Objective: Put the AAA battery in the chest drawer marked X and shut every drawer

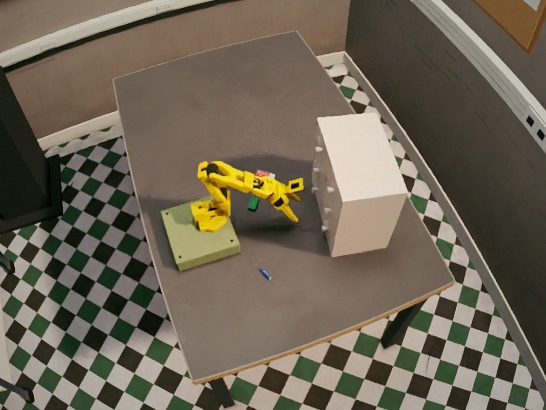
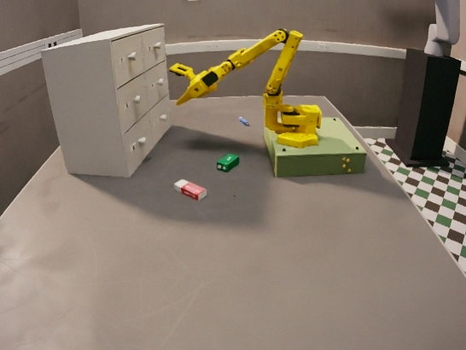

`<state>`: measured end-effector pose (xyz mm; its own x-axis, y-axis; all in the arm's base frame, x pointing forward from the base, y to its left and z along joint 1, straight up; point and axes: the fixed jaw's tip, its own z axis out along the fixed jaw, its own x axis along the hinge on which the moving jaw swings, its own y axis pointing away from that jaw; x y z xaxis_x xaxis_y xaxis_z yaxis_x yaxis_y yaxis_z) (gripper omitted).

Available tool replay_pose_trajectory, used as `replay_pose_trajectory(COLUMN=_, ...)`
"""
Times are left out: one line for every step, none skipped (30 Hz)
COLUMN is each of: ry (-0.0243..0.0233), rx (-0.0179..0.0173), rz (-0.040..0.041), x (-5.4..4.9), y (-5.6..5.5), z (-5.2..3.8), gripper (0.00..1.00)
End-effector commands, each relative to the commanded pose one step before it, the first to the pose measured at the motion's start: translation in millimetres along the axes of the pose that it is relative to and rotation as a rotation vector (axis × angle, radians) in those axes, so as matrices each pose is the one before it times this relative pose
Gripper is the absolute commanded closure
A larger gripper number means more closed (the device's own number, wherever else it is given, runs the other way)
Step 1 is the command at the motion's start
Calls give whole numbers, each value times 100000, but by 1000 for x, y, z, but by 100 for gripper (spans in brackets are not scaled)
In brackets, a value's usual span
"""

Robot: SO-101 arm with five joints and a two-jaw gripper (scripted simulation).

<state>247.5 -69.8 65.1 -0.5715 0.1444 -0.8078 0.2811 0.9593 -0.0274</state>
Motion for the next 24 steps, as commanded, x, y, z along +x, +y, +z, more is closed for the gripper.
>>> replay_pose_trajectory(ry=-2243, rx=863, rz=1722, x=4841, y=-2484, z=8487, gripper=50)
replay_pose_trajectory(ry=0, rx=0, rz=0, x=0, y=0, z=0, gripper=50)
replay_pose_trajectory(ry=0, rx=0, rz=0, x=0, y=0, z=0, gripper=50)
replay_pose_trajectory(ry=-980, rx=97, rz=100, x=-208, y=-244, z=1550, gripper=50)
replay_pose_trajectory(ry=-982, rx=97, rz=100, x=-167, y=-243, z=1507, gripper=50)
replay_pose_trajectory(ry=-980, rx=97, rz=99, x=-121, y=-244, z=1463, gripper=50)
replay_pose_trajectory(ry=-982, rx=97, rz=98, x=-82, y=-243, z=1417, gripper=50)
replay_pose_trajectory(ry=-981, rx=97, rz=97, x=-38, y=-244, z=1371, gripper=50)
replay_pose_trajectory(ry=-982, rx=97, rz=97, x=-2, y=-244, z=1323, gripper=50)
replay_pose_trajectory(ry=-981, rx=97, rz=96, x=38, y=-245, z=1275, gripper=50)
replay_pose_trajectory(ry=-982, rx=97, rz=95, x=72, y=-244, z=1225, gripper=50)
replay_pose_trajectory(ry=-981, rx=97, rz=94, x=109, y=-245, z=1174, gripper=50)
replay_pose_trajectory(ry=-982, rx=96, rz=94, x=139, y=-245, z=1122, gripper=50)
replay_pose_trajectory(ry=-981, rx=97, rz=93, x=173, y=-246, z=1070, gripper=50)
replay_pose_trajectory(ry=-982, rx=96, rz=92, x=200, y=-245, z=1016, gripper=50)
replay_pose_trajectory(ry=-981, rx=97, rz=91, x=231, y=-246, z=962, gripper=50)
replay_pose_trajectory(ry=-982, rx=96, rz=91, x=255, y=-246, z=906, gripper=50)
replay_pose_trajectory(ry=-981, rx=96, rz=90, x=282, y=-247, z=850, gripper=50)
replay_pose_trajectory(ry=0, rx=0, rz=0, x=0, y=0, z=0, gripper=50)
replay_pose_trajectory(ry=0, rx=0, rz=0, x=0, y=0, z=0, gripper=50)
replay_pose_trajectory(ry=-982, rx=96, rz=89, x=303, y=-246, z=794, gripper=50)
replay_pose_trajectory(ry=-981, rx=96, rz=88, x=327, y=-248, z=737, gripper=50)
replay_pose_trajectory(ry=-982, rx=96, rz=87, x=344, y=-247, z=679, gripper=50)
replay_pose_trajectory(ry=-981, rx=96, rz=86, x=364, y=-248, z=620, gripper=50)
